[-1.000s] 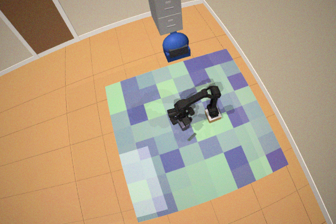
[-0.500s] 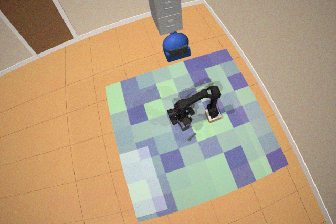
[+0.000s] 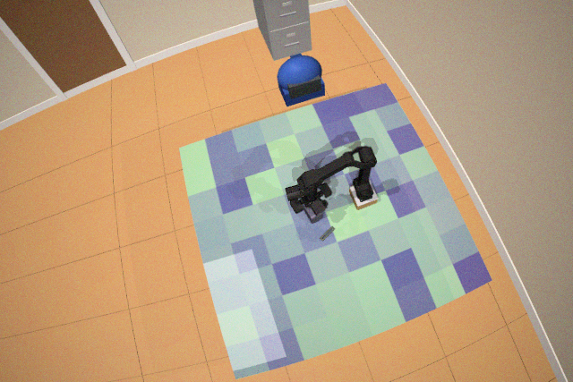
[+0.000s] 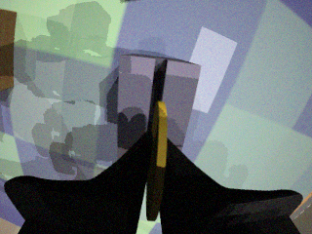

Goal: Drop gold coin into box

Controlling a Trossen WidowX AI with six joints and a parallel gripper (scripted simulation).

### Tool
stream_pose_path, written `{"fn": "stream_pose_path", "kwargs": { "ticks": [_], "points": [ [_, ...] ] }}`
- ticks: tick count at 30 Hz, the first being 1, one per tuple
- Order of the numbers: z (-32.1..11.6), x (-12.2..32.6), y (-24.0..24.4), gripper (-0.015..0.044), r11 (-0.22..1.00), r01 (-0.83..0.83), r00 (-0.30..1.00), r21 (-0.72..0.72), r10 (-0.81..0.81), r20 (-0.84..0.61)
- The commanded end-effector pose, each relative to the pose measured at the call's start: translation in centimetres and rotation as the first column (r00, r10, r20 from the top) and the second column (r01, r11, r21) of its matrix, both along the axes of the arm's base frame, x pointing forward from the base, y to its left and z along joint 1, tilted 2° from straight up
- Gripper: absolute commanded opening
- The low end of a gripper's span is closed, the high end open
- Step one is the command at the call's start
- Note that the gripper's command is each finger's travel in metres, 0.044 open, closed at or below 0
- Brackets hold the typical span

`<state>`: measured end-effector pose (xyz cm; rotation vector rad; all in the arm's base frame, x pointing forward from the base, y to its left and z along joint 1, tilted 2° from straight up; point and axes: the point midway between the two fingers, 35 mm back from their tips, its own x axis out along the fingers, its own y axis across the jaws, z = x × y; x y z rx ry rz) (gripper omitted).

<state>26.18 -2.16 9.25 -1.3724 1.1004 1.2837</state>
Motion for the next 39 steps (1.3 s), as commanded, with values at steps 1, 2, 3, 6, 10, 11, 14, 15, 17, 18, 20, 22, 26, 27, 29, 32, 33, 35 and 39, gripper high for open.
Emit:
{"fn": "stream_pose_path", "kwargs": {
  "ticks": [1, 2, 3, 6, 10, 11, 14, 15, 17, 18, 20, 22, 26, 27, 29, 32, 33, 35, 39],
  "points": [
    [-0.3, 0.0, 0.0, 0.0000, 1.000, -0.007, 1.000, 0.000, 0.007, -0.003],
    [-0.3, 0.0, 0.0, 0.0000, 1.000, -0.007, 1.000, 0.000, 0.007, -0.003],
    [-0.4, 0.0, 0.0, 0.0000, 1.000, -0.006, 1.000, 0.000, 0.006, -0.003],
    [-0.5, 0.0, 0.0, 0.0000, 1.000, -0.005, 1.000, 0.000, 0.005, -0.003],
    [-0.6, 0.0, 0.0, 0.0000, 1.000, -0.004, 1.000, 0.000, 0.004, -0.003],
    [-0.7, 0.0, 0.0, 0.0000, 1.000, -0.004, 1.000, 0.000, 0.004, -0.003],
    [-0.8, 0.0, 0.0, 0.0000, 1.000, -0.003, 1.000, 0.000, 0.003, -0.003],
    [-0.8, 0.0, 0.0, 0.0000, 1.000, -0.002, 1.000, 0.000, 0.002, -0.003],
    [-0.9, 0.0, 0.0, 0.0000, 1.000, -0.002, 1.000, 0.000, 0.002, -0.003],
    [-0.9, 0.0, 0.0, 0.0000, 1.000, -0.001, 1.000, 0.000, 0.001, -0.003],
    [-1.0, 0.0, 0.0, 0.0000, 1.000, -0.001, 1.000, 0.000, 0.001, -0.003],
    [-1.1, 0.0, 0.0, 0.0000, 1.000, 0.000, 1.000, 0.000, 0.000, -0.003],
    [-1.2, 0.0, 0.0, 0.0000, 1.000, 0.001, 1.000, 0.000, -0.001, -0.003],
    [-1.3, 0.0, 0.0, 0.0000, 1.000, 0.001, 1.000, 0.000, -0.001, -0.003],
    [-1.1, 0.1, 0.0, 0.0026, 1.000, 0.000, 1.000, 0.000, 0.000, 0.000],
    [-1.1, 0.1, 0.0, 0.0105, 1.000, 0.000, 1.000, 0.000, 0.000, 0.000],
    [-1.1, 0.1, 0.0, 0.0131, 1.000, 0.000, 1.000, 0.000, 0.000, 0.000],
    [-1.1, 0.1, 0.0, 0.0161, 1.000, 0.000, 1.000, 0.000, 0.000, 0.000],
    [-1.1, 0.1, 0.0, 0.0161, 1.000, 0.000, 1.000, 0.000, 0.000, 0.000]
  ]
}}
